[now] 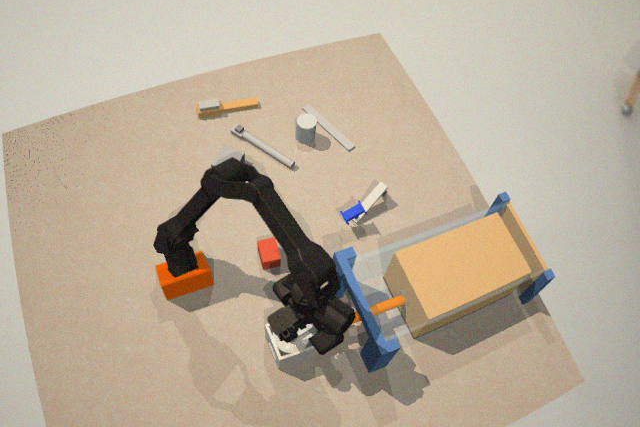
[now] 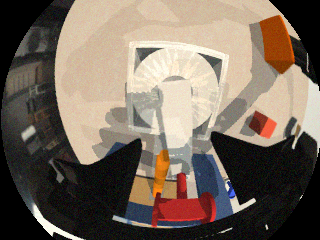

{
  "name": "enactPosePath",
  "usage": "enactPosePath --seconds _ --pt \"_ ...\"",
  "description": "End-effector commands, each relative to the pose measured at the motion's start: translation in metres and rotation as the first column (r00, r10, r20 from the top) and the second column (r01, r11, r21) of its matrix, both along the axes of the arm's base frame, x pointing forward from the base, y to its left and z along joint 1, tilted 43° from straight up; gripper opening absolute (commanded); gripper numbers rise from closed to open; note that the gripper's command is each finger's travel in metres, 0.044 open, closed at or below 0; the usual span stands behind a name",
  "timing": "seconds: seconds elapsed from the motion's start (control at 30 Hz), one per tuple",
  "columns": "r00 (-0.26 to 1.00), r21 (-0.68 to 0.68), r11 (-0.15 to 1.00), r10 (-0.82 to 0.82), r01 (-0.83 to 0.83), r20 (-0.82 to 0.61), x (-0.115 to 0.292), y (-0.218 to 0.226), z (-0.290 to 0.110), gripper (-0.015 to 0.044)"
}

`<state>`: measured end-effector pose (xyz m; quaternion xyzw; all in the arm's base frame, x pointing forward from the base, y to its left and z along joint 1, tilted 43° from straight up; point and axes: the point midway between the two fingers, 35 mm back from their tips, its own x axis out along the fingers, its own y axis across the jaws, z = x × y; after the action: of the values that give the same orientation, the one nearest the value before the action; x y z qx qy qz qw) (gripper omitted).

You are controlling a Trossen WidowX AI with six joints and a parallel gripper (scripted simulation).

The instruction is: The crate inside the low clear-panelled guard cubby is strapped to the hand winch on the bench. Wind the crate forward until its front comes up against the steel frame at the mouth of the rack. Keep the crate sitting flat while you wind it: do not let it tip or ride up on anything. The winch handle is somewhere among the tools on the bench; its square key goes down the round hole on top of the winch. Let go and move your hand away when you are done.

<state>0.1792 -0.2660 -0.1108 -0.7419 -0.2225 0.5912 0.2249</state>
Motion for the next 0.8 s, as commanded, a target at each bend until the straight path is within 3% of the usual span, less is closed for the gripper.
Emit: enactPosePath --seconds 0.0,0.2,0.5,0.77 --pt "1.000 0.008 1.000 0.006 -0.006 0.002 0.002 0.003 0.000 0.0440" --pt "1.000 -0.002 1.000 0.000 0.000 -0.005 0.000 -0.020 0.020 0.0440" --pt "0.999 -0.033 0.999 -0.018 0.017 -0.032 -0.019 -0.078 0.097 0.0440" --pt "0.999 -0.033 0.999 -0.018 0.017 -0.032 -0.019 -0.079 0.098 0.0440"
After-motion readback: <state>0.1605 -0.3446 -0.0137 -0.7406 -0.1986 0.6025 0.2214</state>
